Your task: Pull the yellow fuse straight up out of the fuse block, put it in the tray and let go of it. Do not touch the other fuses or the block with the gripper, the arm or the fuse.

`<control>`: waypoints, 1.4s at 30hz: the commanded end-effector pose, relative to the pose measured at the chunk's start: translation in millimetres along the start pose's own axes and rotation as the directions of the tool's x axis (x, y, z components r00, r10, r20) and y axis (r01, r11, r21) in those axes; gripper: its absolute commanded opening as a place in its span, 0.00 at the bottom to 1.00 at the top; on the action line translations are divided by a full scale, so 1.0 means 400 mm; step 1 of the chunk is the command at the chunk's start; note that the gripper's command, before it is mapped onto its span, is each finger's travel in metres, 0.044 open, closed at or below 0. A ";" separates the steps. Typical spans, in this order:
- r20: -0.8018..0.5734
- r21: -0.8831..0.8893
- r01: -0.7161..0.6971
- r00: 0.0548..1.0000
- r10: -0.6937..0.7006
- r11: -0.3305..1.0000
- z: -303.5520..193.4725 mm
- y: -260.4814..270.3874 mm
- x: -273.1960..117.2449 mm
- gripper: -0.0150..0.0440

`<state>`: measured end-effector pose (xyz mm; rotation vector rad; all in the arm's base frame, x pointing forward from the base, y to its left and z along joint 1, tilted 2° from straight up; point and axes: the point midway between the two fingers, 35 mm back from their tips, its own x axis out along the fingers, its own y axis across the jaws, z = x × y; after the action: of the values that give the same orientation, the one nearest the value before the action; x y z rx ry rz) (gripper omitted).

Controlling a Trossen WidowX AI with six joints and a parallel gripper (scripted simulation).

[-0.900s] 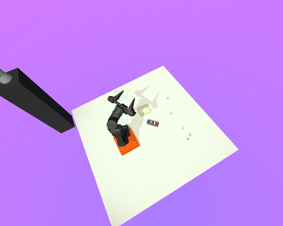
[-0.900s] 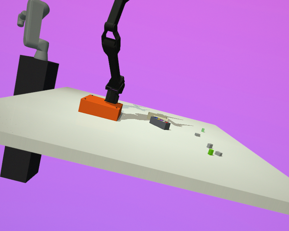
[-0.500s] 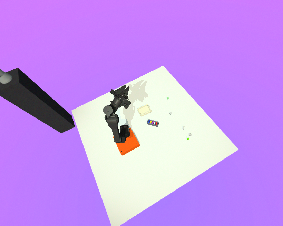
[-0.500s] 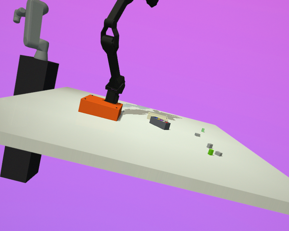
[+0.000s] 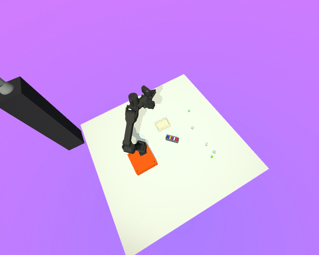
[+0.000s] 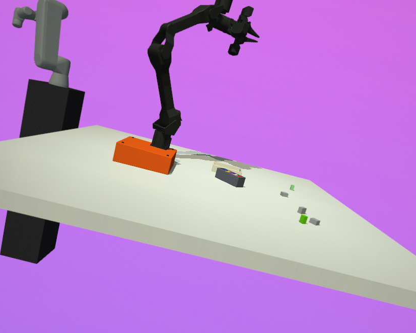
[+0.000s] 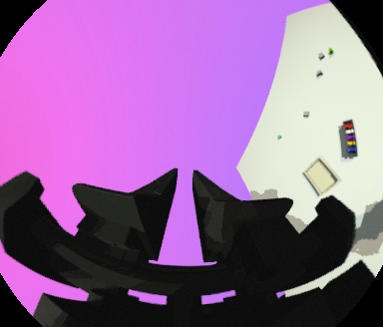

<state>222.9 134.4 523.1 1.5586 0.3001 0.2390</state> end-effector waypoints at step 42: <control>0.041 -0.906 -0.416 0.087 -0.995 -0.074 0.342 -1.157 0.081 0.38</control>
<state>306.4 30.9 91.5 -0.5336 1.3330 0.3901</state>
